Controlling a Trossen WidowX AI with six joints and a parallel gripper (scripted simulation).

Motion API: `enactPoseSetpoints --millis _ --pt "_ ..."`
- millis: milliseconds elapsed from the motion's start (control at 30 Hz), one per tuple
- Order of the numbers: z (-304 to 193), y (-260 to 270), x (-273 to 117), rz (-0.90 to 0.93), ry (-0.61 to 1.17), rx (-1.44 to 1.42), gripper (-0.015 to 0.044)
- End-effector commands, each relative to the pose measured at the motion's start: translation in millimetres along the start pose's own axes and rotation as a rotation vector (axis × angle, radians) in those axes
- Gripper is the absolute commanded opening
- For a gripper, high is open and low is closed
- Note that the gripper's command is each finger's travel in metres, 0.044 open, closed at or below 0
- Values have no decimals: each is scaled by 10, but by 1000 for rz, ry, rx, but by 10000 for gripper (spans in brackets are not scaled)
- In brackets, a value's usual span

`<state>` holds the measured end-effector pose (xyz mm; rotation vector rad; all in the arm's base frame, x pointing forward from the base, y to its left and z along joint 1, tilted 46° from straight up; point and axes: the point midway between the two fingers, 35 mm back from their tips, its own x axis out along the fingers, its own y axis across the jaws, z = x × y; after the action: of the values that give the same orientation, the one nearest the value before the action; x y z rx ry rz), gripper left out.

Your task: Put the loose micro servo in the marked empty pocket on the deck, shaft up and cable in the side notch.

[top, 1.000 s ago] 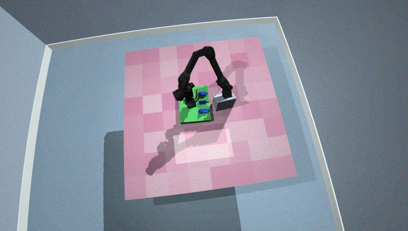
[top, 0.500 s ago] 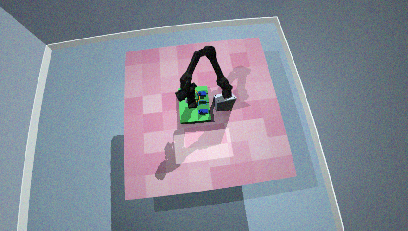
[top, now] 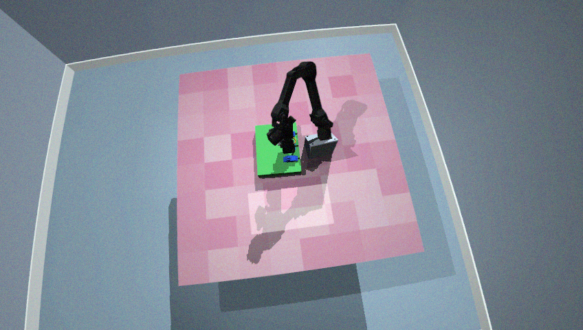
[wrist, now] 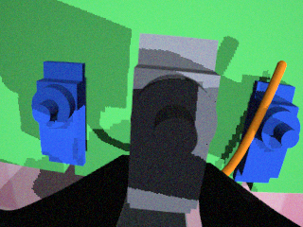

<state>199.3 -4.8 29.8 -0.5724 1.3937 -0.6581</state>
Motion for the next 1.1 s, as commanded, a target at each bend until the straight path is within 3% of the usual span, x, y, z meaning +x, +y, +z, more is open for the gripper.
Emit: enactPoseSetpoints --millis 0,1067 --pt "-172 -3 -17 8 -5 8 0" --pt "-226 -1 208 7 -5 8 0"
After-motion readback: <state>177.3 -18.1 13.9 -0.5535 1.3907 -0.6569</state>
